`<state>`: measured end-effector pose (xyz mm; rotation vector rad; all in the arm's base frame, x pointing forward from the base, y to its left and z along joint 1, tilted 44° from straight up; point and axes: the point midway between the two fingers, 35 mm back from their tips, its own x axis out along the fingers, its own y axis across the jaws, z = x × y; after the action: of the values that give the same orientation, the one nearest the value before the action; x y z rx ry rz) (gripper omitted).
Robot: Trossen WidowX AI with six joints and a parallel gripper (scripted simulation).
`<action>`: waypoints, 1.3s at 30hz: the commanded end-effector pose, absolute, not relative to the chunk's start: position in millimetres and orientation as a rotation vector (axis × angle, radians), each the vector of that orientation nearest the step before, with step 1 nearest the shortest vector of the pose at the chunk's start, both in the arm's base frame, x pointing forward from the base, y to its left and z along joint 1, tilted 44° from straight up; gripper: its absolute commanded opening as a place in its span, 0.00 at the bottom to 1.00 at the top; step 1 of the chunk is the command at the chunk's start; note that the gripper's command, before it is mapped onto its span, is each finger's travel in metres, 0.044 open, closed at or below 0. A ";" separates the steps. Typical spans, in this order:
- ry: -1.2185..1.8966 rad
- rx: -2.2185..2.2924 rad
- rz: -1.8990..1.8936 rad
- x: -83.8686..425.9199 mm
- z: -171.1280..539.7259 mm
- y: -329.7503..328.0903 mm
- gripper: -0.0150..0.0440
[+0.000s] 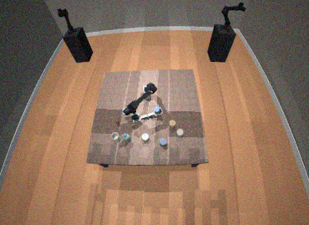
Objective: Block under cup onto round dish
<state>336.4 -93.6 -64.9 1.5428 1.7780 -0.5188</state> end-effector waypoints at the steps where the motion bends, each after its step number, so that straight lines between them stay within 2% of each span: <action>1: 1.776 1.550 -0.521 336.8 -68.6 -90.3 1.00; 38: 1.777 1.551 -0.518 334.8 -109.9 -50.6 1.00; 39: 1.777 1.551 -0.518 334.8 -109.9 -50.6 0.96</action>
<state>335.1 -52.6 -108.4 1.5448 1.7768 -0.5165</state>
